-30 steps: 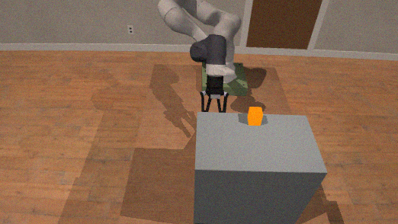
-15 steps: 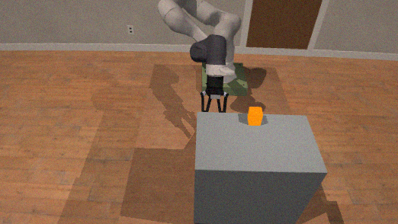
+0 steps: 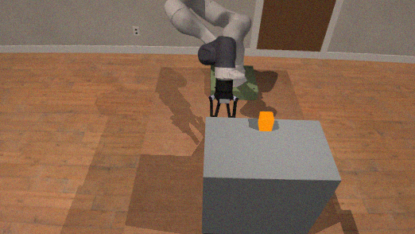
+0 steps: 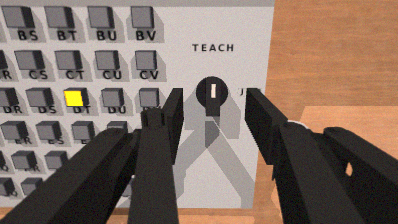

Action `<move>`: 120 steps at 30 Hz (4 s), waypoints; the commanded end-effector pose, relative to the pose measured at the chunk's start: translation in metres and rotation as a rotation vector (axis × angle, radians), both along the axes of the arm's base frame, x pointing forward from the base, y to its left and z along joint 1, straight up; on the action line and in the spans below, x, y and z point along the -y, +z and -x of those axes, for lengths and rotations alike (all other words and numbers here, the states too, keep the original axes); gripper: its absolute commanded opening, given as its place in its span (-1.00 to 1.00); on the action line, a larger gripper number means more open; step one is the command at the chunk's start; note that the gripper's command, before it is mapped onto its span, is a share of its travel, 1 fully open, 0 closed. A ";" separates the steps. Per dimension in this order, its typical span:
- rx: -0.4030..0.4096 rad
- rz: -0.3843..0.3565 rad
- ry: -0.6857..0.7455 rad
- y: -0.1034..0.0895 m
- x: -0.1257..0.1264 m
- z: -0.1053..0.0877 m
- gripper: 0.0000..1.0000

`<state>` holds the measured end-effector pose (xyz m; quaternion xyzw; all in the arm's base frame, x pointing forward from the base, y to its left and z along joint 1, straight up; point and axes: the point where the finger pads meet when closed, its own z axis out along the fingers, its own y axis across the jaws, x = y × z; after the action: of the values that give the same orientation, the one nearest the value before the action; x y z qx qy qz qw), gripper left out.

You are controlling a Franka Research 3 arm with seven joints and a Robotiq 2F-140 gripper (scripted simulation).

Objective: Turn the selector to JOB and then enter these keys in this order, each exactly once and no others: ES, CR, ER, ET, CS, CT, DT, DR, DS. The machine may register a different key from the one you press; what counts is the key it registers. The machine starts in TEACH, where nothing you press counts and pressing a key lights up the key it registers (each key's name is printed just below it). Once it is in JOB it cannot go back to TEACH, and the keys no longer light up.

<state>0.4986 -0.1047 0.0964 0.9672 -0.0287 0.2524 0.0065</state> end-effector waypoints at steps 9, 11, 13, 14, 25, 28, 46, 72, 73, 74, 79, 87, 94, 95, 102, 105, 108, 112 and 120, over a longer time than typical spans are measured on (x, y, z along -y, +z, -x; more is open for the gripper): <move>0.004 -0.005 -0.005 0.001 -0.001 -0.001 -0.20; 0.004 -0.005 -0.005 0.001 -0.001 -0.001 -0.20; 0.004 -0.005 -0.005 0.001 -0.001 -0.001 -0.20; 0.004 -0.005 -0.005 0.001 -0.001 -0.001 -0.20; 0.004 -0.005 -0.004 -0.003 0.000 -0.004 -0.20; 0.004 -0.005 -0.004 -0.005 -0.001 -0.005 -0.20; 0.004 -0.005 -0.004 -0.016 0.000 -0.011 -0.20; 0.004 -0.005 -0.005 -0.019 0.000 -0.013 -0.20; 0.004 -0.005 -0.005 -0.019 0.000 -0.013 -0.20; 0.004 -0.005 -0.005 -0.019 0.000 -0.013 -0.20; 0.004 -0.005 -0.005 -0.019 0.000 -0.013 -0.20; 0.004 -0.005 -0.005 -0.019 0.000 -0.013 -0.20; 0.004 -0.005 -0.005 -0.019 0.000 -0.013 -0.20; 0.004 -0.005 -0.005 -0.019 0.000 -0.013 -0.20; 0.004 -0.005 -0.005 -0.019 0.000 -0.013 -0.80; 0.004 -0.005 -0.005 -0.019 0.000 -0.013 -0.80; 0.004 -0.005 -0.005 -0.019 0.000 -0.013 -0.80; 0.004 -0.005 -0.005 -0.019 0.000 -0.013 -0.80; 0.004 -0.005 -0.005 -0.019 0.000 -0.013 -0.80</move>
<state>0.5101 -0.1047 0.0767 0.9670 -0.0298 0.2529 0.0055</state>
